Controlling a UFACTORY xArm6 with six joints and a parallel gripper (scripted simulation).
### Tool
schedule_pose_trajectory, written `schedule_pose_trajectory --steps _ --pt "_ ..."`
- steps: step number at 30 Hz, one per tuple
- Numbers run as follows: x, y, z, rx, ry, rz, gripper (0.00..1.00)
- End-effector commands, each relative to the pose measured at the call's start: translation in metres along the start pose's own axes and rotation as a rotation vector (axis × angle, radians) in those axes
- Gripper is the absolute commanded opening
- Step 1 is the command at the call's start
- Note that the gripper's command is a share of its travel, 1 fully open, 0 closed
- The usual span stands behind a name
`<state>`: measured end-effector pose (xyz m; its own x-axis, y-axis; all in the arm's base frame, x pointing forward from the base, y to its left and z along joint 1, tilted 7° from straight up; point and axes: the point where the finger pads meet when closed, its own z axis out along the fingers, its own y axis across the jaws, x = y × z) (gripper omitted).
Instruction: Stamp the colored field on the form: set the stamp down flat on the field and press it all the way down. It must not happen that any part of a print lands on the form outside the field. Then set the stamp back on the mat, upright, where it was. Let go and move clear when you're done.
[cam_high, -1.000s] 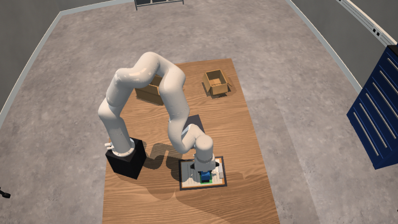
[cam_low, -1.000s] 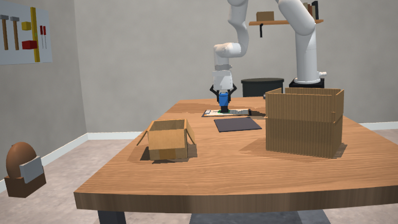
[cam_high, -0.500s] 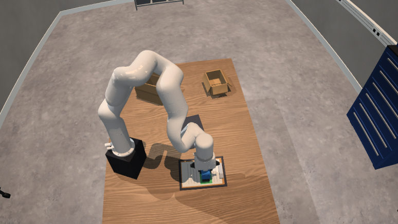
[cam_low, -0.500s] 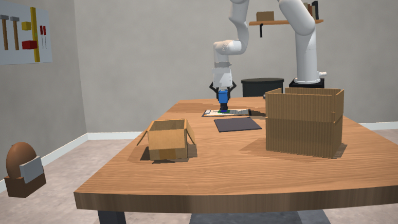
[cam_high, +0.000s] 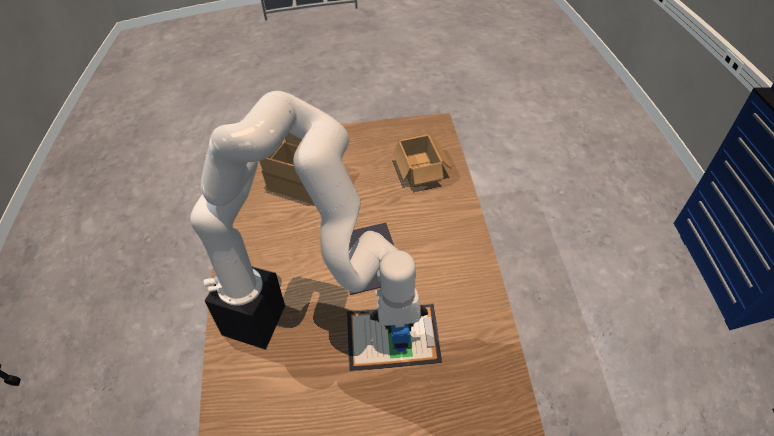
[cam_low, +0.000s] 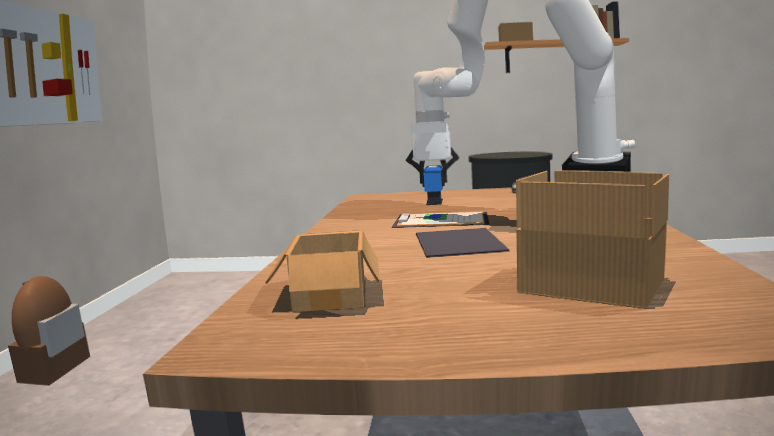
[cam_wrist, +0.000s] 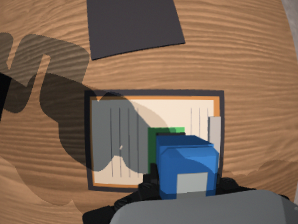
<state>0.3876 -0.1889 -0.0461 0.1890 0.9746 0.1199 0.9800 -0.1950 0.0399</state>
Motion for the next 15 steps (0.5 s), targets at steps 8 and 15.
schedule_pose_trajectory --steps 8,15 --pt "0.126 -0.01 0.001 -0.003 -0.008 0.026 0.27" --pt "0.2 -0.041 0.002 -0.005 0.0 0.038 0.27"
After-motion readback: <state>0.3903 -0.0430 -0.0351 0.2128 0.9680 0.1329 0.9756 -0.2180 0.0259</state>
